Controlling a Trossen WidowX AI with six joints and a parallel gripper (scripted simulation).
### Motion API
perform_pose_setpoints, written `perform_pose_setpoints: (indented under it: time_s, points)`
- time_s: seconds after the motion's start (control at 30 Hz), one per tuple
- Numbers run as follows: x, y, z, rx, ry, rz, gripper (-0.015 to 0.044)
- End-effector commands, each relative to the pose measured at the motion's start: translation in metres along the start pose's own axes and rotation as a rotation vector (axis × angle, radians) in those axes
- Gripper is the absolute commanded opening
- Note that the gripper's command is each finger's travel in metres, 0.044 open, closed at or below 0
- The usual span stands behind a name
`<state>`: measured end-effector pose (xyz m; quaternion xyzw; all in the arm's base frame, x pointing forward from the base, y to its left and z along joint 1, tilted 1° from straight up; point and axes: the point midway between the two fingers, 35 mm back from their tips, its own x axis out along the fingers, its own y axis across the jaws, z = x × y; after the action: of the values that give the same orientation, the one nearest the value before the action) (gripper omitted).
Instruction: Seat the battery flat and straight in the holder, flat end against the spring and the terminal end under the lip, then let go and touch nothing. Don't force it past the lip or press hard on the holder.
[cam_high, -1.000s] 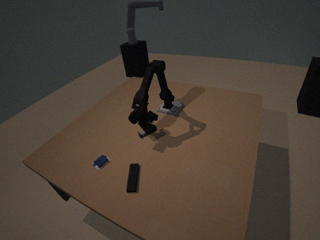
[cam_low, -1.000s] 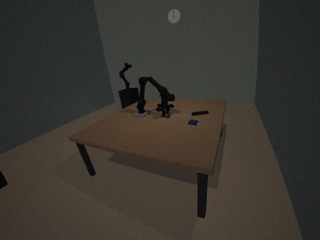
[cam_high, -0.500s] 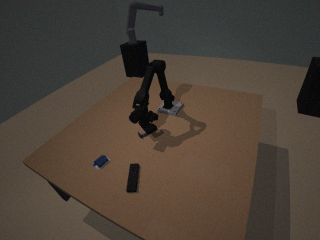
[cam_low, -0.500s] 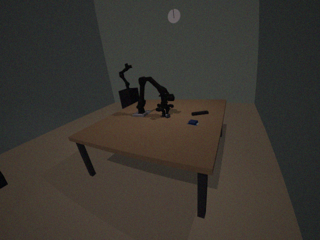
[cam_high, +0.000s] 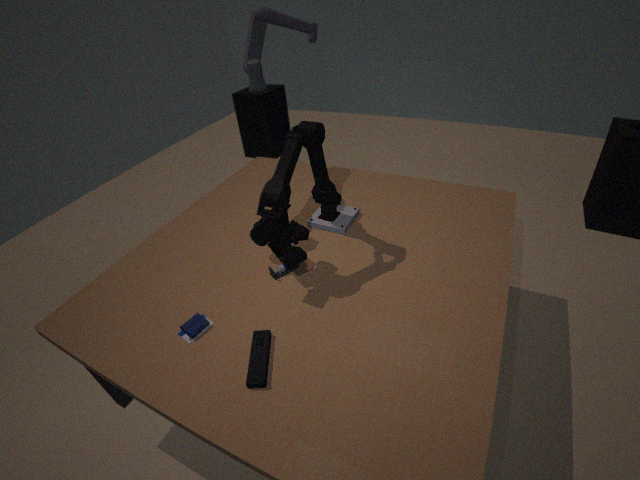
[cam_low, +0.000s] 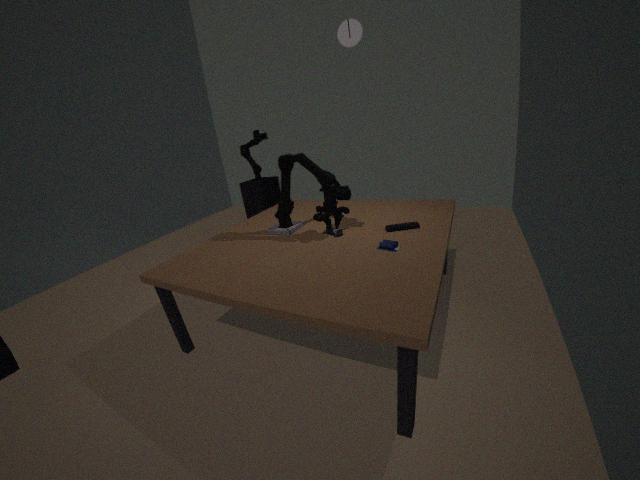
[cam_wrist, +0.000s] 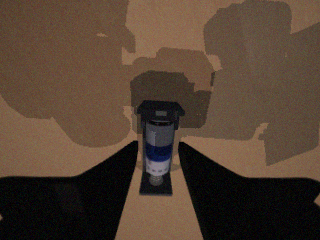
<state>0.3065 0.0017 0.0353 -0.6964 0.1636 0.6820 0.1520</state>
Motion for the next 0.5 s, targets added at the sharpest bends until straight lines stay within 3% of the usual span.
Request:
perform_pose_setpoints:
  time_s: [0.0, 0.27, 0.47]
  points:
    - [-0.005, 0.000, -0.001, 0.000, -0.001, 0.000, 0.0242]
    - [-0.072, 0.002, -0.001, 0.000, -0.001, 0.001, 0.0440]
    - [-0.078, 0.002, -0.002, 0.000, -0.001, 0.001, 0.0440]
